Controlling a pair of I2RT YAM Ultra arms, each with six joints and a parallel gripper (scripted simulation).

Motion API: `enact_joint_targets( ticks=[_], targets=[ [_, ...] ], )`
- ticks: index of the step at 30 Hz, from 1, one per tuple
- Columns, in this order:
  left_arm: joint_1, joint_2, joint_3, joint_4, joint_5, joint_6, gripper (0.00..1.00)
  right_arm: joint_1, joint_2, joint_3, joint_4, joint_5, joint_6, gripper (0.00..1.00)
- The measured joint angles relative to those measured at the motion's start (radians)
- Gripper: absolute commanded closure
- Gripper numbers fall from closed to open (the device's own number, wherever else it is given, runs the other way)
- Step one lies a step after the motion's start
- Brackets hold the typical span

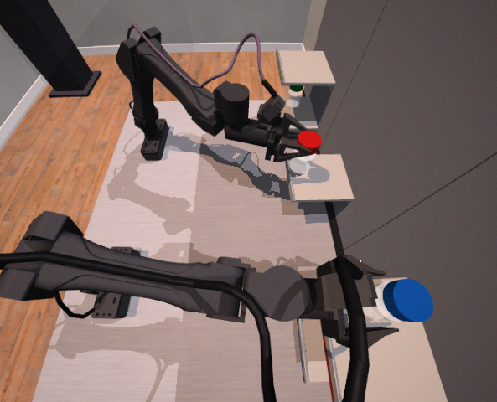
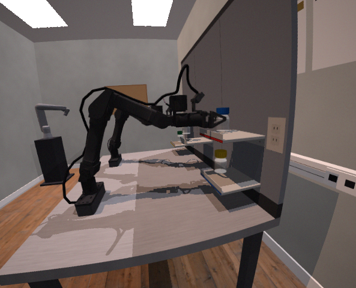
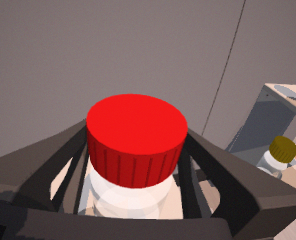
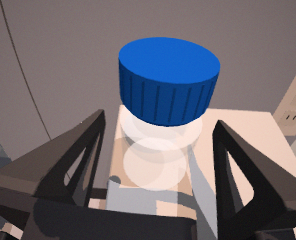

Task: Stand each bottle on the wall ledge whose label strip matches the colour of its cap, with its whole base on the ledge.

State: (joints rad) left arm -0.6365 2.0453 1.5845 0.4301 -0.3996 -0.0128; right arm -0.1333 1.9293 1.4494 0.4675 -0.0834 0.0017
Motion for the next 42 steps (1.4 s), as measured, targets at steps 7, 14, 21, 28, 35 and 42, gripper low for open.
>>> enact_joint_targets(
  ticks=[7,14,21,28,35,42],
  targets=[
    [0.014,0.064,0.086,-0.012,0.009,0.0,0.5,0.002,0.035,0.046,-0.012,0.002,0.0,0.19],
    [0.014,0.066,0.098,-0.016,0.011,0.0,0.5,0.002,0.037,0.048,-0.018,0.002,0.0,0.36],
    [0.014,0.066,0.099,-0.017,0.011,0.0,0.5,0.002,0.037,0.048,-0.018,0.002,0.0,0.43],
    [0.014,0.066,0.099,0.003,0.013,0.0,0.5,0.002,0.037,0.048,-0.018,0.002,0.0,0.5],
    [0.014,0.078,0.064,0.056,0.016,0.0,0.5,0.002,0.037,0.048,-0.019,0.002,0.0,0.48],
    [0.02,0.09,0.027,0.078,0.021,0.0,0.5,0.002,0.038,0.097,-0.1,0.002,0.0,0.48]
  ],
)
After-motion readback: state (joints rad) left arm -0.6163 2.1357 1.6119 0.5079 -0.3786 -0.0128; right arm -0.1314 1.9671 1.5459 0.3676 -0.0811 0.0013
